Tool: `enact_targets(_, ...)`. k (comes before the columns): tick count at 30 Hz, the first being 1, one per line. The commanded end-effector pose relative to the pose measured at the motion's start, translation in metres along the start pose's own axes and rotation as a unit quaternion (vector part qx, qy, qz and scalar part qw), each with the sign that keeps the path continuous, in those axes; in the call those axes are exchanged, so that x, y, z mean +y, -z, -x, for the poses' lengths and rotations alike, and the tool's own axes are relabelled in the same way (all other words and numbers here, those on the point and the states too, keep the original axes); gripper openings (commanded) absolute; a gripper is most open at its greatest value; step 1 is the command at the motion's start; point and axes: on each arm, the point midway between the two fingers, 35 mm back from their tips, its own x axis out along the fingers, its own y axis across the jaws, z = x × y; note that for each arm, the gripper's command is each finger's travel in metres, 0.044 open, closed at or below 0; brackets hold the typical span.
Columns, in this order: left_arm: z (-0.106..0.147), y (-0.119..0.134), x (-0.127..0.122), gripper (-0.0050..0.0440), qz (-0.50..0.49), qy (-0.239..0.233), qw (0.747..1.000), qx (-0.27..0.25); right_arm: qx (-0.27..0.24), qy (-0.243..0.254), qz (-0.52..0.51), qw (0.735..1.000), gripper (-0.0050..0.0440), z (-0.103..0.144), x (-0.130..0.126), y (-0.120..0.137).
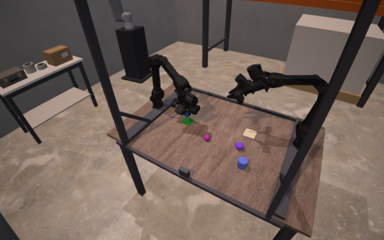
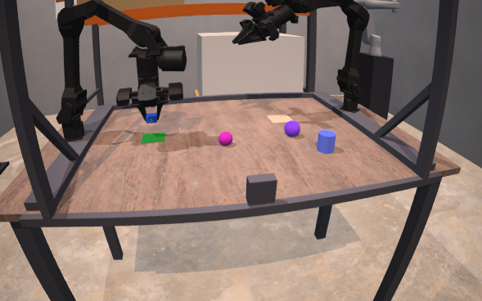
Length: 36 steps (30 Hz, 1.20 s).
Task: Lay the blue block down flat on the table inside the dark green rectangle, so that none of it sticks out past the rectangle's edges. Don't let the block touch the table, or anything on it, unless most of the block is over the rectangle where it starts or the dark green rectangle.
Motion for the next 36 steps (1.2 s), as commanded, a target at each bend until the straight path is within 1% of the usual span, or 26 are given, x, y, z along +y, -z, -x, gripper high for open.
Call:
enact_targets(1,-0.008,-0.002,0.001,-0.0050,-0.004,-0.003,1.000,0.001,-0.011,0.001,0.000,1.000,0.0200,0.005,0.000,-0.007)
enact_targets(7,-0.020,-0.005,0.001,-0.0050,-0.004,-0.003,1.000,0.001,-0.011,0.001,0.000,1.000,0.0200,0.005,0.000,-0.007)
enact_targets(18,-0.033,-0.009,0.000,-0.0050,-0.004,-0.003,1.000,0.001,-0.011,0.001,0.000,1.000,0.0200,0.005,0.000,-0.007)
enact_targets(36,-0.041,-0.011,0.000,-0.0050,-0.004,-0.003,1.000,0.001,-0.011,0.001,0.000,1.000,0.0200,0.005,0.000,-0.007)
